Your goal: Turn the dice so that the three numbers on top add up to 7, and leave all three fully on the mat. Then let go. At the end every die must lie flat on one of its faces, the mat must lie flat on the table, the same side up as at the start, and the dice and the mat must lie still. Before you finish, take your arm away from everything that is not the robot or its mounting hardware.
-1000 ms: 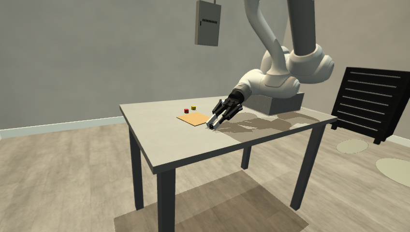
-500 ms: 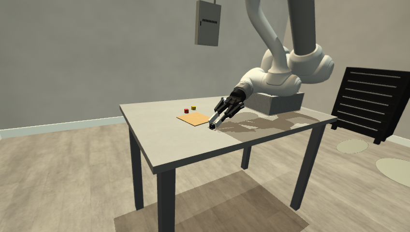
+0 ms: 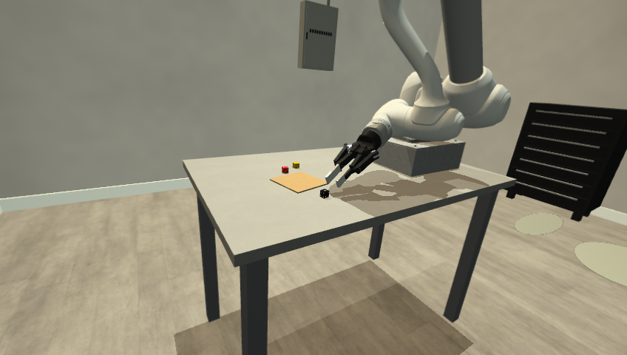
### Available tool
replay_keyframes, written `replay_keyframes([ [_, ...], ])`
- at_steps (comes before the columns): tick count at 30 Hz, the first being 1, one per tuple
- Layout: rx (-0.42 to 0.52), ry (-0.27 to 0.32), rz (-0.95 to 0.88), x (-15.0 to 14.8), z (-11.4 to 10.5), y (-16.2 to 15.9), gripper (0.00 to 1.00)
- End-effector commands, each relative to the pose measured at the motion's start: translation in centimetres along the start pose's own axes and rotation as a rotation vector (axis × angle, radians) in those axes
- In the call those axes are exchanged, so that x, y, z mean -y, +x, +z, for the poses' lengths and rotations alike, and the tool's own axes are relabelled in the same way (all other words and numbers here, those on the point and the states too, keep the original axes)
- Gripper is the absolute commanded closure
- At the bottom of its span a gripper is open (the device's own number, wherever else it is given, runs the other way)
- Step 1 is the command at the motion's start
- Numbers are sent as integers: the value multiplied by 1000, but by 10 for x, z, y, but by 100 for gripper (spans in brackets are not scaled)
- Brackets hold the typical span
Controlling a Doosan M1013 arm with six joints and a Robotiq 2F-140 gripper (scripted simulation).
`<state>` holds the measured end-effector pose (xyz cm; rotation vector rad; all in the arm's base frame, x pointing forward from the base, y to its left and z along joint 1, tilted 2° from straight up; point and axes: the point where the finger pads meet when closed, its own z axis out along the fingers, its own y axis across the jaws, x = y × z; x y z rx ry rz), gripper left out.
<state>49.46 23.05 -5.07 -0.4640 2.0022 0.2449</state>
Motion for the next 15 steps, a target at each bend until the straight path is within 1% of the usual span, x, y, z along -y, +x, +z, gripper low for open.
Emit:
replay_keyframes([
  [1, 0, 0, 0, 0, -1, 0, 79],
  [6, 0, 0, 0, 0, -5, -8, 79],
  [14, 0, 0, 0, 0, -21, -39, 79],
  [15, 0, 0, 0, 0, -21, -39, 79],
])
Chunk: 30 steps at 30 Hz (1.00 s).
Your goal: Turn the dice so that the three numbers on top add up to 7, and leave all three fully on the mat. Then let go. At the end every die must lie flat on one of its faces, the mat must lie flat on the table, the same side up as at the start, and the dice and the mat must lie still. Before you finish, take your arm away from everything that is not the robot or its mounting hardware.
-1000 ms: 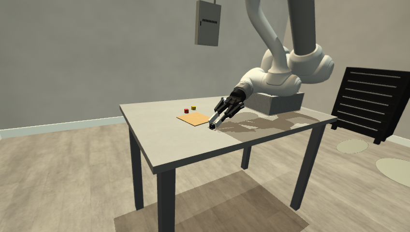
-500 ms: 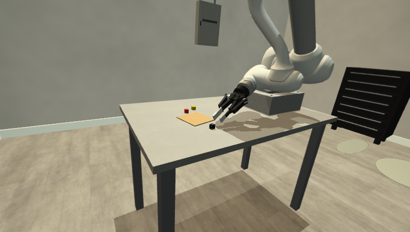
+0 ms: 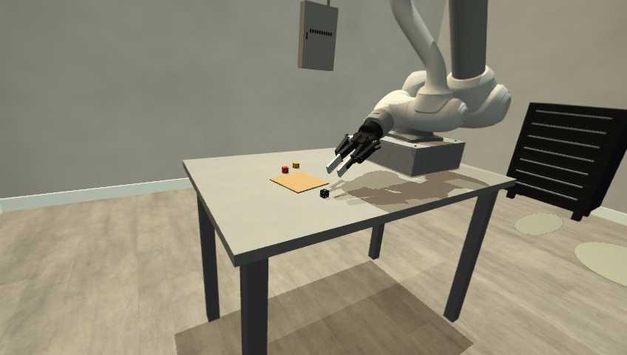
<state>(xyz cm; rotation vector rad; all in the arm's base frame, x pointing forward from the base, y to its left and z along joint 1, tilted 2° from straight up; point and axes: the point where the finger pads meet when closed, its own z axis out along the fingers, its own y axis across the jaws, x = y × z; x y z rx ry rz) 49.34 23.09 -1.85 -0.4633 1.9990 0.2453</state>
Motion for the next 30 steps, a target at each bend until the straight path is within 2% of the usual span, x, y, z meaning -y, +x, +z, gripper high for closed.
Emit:
replay_keyframes([
  [1, -3, 0, 0, 0, -5, -11, 79],
  [7, -3, 0, 0, 0, -12, -24, 79],
  [18, -33, -1, 0, 0, -11, -26, 79],
  [22, -115, 0, 0, 0, -8, -31, 79],
  [26, -262, 0, 0, 0, -3, -41, 79],
  [30, -345, -1, 0, 0, 2, -46, 79],
])
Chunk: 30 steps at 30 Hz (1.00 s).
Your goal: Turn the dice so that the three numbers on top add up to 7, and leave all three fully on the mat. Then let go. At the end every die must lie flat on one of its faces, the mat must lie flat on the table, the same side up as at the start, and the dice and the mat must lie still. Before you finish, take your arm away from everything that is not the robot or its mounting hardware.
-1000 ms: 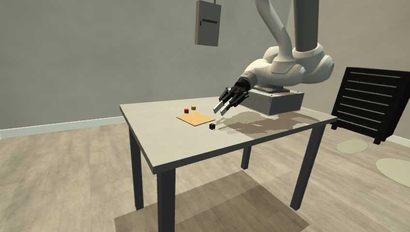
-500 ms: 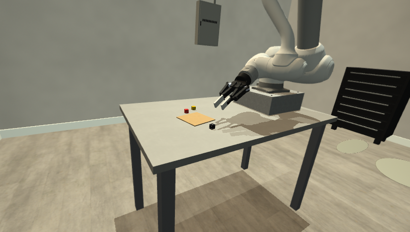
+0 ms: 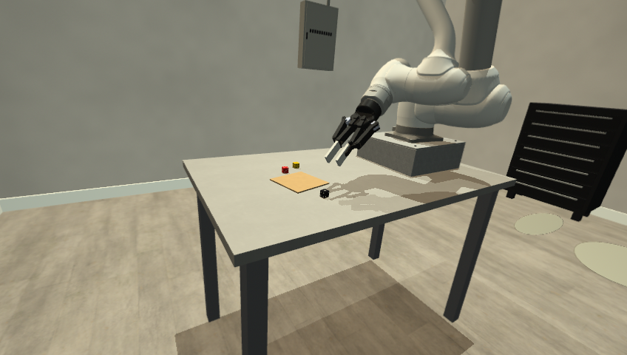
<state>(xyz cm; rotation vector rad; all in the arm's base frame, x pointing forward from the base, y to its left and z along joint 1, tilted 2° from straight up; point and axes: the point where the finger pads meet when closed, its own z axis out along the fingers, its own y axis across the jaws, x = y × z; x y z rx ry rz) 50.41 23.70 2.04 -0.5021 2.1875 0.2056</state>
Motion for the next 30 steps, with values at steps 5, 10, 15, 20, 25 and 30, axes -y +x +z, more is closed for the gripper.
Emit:
replay_keyframes([
  [5, -220, 2, -1, 0, 7, -13, 79],
  [10, -384, -3, 0, -2, 12, -25, 79],
  [15, -515, -2, 0, 1, 15, -34, 79],
  [20, -633, 5, -1, 2, 16, -42, 79],
  [25, -772, -2, -1, -1, 20, -52, 79],
  [30, -873, -1, -1, 0, 23, -59, 79],
])
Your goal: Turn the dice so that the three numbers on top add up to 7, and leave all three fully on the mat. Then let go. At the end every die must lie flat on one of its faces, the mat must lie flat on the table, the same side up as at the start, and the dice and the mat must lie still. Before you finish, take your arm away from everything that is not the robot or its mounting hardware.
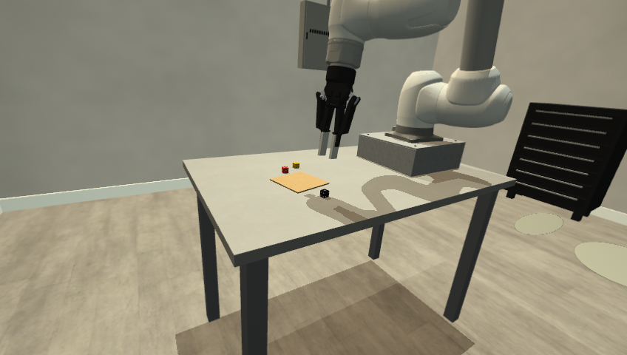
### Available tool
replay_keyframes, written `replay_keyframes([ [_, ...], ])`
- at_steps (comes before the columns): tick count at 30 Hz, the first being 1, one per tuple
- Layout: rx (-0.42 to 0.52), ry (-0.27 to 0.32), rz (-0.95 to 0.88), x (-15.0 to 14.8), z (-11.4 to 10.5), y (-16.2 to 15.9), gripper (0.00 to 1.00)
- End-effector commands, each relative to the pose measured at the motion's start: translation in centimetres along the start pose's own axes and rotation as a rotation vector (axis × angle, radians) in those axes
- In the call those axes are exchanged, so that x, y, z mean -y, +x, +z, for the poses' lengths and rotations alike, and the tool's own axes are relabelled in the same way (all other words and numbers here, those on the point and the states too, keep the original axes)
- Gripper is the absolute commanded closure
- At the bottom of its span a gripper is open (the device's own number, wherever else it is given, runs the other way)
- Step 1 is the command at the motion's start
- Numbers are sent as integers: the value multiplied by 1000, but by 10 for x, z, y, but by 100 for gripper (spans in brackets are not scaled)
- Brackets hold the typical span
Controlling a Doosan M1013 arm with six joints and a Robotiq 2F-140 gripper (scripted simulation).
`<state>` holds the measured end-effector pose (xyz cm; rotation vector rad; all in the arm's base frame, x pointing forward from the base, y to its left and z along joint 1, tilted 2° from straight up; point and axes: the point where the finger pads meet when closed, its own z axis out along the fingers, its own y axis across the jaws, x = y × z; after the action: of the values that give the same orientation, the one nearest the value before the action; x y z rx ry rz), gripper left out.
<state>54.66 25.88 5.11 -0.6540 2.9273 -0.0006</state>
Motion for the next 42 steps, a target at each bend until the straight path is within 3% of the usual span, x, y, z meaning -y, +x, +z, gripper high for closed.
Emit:
replay_keyframes([
  [1, -117, -3, 0, 1, -1, -8, 79],
  [4, -125, -3, 0, 1, -1, -8, 79],
  [5, -125, -3, 0, 1, -1, -8, 0],
  [26, -125, -6, -52, 1, -1, -8, 0],
  [42, -121, -35, -509, 1, 3, -7, 0],
])
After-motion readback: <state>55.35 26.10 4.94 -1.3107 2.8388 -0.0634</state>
